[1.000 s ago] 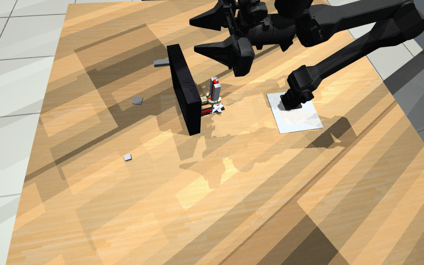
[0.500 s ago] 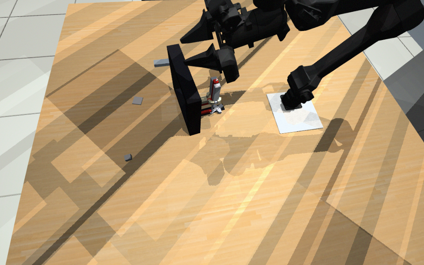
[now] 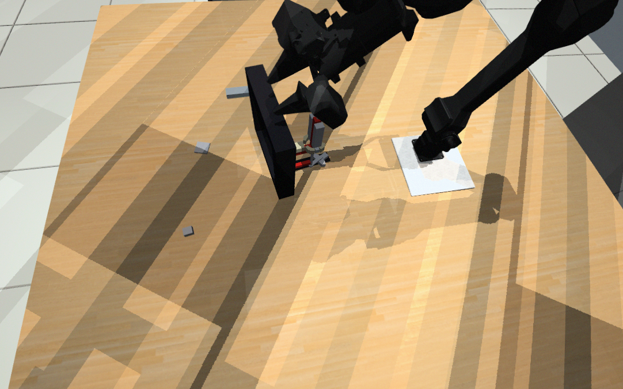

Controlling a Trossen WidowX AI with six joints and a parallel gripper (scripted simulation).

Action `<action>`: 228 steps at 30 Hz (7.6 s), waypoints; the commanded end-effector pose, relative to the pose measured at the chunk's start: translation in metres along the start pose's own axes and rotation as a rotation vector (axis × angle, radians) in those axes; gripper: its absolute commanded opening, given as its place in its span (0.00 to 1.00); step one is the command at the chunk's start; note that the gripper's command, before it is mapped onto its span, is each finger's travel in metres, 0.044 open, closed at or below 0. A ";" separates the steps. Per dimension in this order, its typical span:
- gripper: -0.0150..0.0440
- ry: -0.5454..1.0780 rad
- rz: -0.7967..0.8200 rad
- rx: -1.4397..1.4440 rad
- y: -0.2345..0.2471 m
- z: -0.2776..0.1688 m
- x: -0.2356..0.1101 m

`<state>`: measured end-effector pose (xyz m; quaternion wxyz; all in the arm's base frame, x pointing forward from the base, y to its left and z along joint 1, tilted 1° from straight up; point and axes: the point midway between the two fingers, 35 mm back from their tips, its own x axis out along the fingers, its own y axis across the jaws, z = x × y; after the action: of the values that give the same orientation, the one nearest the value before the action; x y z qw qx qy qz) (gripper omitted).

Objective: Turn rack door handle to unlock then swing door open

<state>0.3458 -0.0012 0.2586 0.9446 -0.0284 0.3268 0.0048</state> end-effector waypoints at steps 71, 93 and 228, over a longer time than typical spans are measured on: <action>0.74 0.842 0.106 -0.084 0.013 -0.092 0.013; 0.37 0.851 0.106 -0.086 0.013 -0.102 0.020; 0.74 0.836 -0.273 0.738 0.013 -0.102 0.020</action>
<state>0.2978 0.0067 0.1656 0.6885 0.2229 0.6595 -0.2033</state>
